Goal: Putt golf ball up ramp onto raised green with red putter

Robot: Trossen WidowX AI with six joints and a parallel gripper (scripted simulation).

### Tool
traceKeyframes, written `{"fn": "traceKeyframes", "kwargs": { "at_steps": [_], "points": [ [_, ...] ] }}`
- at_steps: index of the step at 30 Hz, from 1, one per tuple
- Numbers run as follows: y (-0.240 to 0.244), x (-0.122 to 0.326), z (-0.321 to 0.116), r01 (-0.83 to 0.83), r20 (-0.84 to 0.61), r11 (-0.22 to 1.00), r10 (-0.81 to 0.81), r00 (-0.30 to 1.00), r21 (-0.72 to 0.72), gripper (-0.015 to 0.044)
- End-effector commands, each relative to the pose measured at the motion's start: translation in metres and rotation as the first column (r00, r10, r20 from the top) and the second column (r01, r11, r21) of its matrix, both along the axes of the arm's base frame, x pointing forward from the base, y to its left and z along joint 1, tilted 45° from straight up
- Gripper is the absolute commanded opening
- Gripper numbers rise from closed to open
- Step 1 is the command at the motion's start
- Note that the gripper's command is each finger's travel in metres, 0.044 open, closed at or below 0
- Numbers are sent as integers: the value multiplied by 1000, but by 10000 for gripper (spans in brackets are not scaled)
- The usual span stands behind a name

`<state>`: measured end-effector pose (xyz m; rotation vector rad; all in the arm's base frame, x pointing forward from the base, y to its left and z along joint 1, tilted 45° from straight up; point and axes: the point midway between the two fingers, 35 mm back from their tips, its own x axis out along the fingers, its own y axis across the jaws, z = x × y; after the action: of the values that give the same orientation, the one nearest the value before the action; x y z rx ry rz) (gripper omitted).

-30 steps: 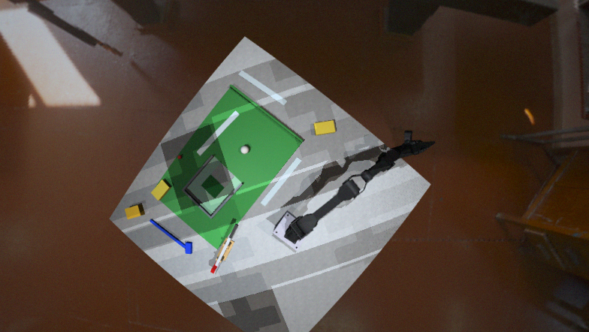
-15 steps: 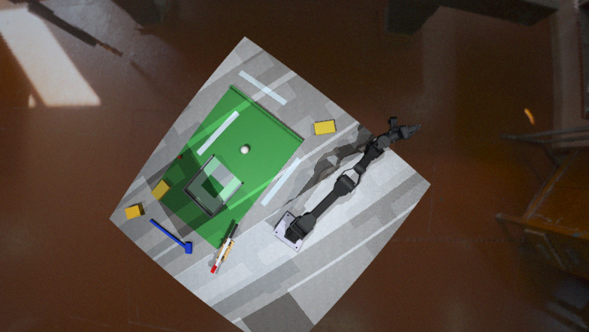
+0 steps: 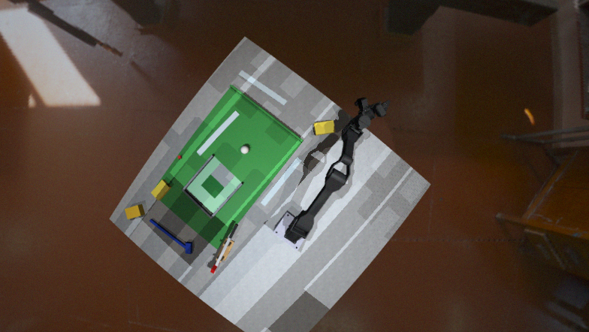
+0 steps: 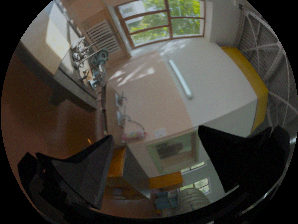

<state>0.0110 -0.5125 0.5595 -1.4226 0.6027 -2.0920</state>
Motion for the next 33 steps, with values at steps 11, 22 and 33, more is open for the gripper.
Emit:
{"fn": "traceKeyframes", "kwargs": {
  "at_steps": [11, 22, 33],
  "points": [
    [7, 184, -61, -381, 15, 879, 393, 919, 286, 440],
    [55, 323, -136, -550, 21, 637, 643, 766, 540, 440],
    [154, 442, -231, -576, 60, 316, 840, 540, 754, 440]
  ]
}}
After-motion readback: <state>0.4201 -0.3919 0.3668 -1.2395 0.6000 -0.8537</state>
